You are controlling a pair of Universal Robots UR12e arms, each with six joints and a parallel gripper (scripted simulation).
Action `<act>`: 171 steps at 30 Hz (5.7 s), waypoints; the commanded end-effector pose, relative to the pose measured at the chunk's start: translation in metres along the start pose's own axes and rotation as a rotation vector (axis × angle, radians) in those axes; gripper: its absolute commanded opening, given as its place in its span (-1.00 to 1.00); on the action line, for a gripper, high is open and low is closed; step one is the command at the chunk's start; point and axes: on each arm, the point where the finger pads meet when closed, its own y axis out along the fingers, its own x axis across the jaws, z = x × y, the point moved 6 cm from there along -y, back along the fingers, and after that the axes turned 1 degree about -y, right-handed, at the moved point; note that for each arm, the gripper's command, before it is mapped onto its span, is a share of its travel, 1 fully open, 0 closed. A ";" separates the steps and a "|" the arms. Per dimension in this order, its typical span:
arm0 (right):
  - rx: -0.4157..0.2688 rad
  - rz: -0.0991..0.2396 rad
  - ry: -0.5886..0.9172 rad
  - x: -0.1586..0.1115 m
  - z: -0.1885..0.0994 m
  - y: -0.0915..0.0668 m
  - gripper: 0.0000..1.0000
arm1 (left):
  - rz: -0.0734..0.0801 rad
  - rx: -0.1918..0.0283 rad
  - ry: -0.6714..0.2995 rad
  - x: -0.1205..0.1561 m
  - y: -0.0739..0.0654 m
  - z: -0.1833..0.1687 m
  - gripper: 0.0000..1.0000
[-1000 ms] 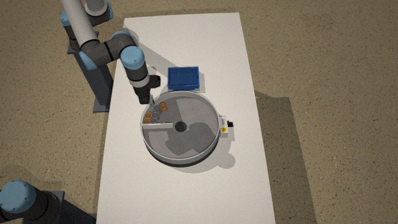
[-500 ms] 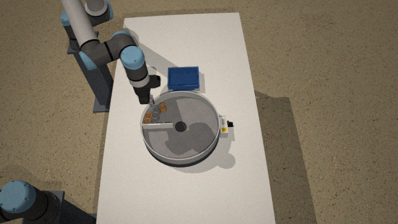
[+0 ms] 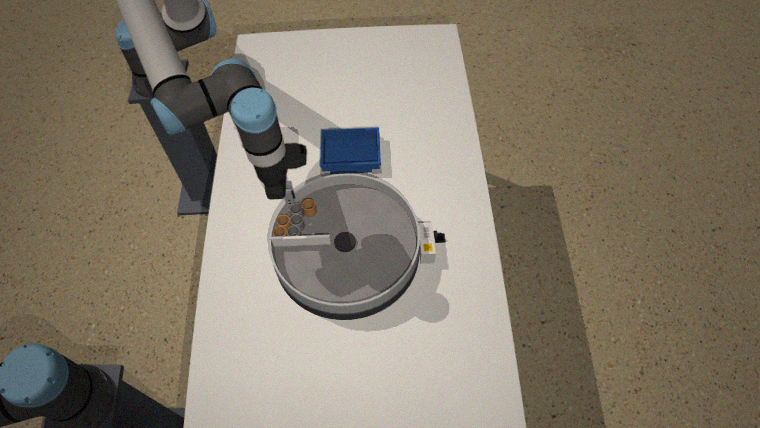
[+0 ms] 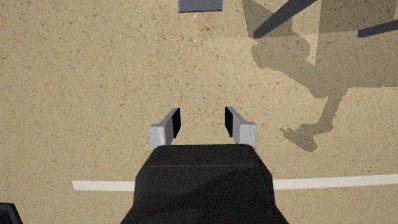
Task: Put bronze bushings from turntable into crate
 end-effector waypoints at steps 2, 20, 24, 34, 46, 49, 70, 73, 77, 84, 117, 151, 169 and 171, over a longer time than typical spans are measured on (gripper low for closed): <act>0.001 0.000 -0.001 0.001 0.000 0.000 1.00 | 0.000 -0.001 0.001 -0.001 -0.001 -0.001 -0.28; 0.001 0.000 -0.001 0.001 0.000 0.000 1.00 | 0.000 -0.001 0.001 -0.001 -0.001 -0.001 -0.28; 0.001 0.000 -0.001 0.001 0.000 0.000 1.00 | 0.000 -0.001 0.001 -0.001 -0.001 -0.001 -0.28; 0.001 0.000 -0.001 0.001 0.000 0.000 1.00 | 0.000 -0.001 0.001 -0.001 -0.001 -0.001 -0.28; 0.001 0.000 -0.001 0.001 0.000 0.000 1.00 | 0.000 -0.001 0.001 -0.001 -0.001 -0.001 -0.28; 0.001 0.000 -0.001 0.001 0.000 0.000 1.00 | 0.000 -0.001 0.001 -0.001 -0.001 -0.001 -0.28; 0.001 0.000 -0.001 0.001 0.000 0.000 1.00 | 0.000 -0.001 0.001 -0.001 -0.001 -0.001 -0.28; 0.001 0.000 -0.001 0.001 0.000 0.000 1.00 | 0.000 -0.001 0.001 -0.001 -0.001 -0.001 -0.28; 0.001 0.000 -0.001 0.001 0.000 0.000 1.00 | 0.000 -0.001 0.001 -0.001 -0.001 -0.001 -0.28; 0.001 0.000 -0.001 0.001 0.000 0.000 1.00 | 0.000 -0.001 0.001 -0.001 -0.001 -0.001 -0.28; 0.001 0.000 -0.001 0.001 0.000 0.000 1.00 | -0.004 0.001 0.001 -0.070 0.089 0.013 -0.28; 0.001 0.000 -0.001 0.001 0.000 0.000 1.00 | -0.003 0.001 0.000 -0.070 0.090 0.015 -0.28; 0.001 0.000 -0.001 0.001 0.000 0.000 1.00 | -0.003 0.001 0.000 -0.070 0.090 0.015 -0.28; 0.001 0.000 -0.001 0.001 0.000 0.000 1.00 | -0.003 0.001 0.000 -0.070 0.090 0.015 -0.28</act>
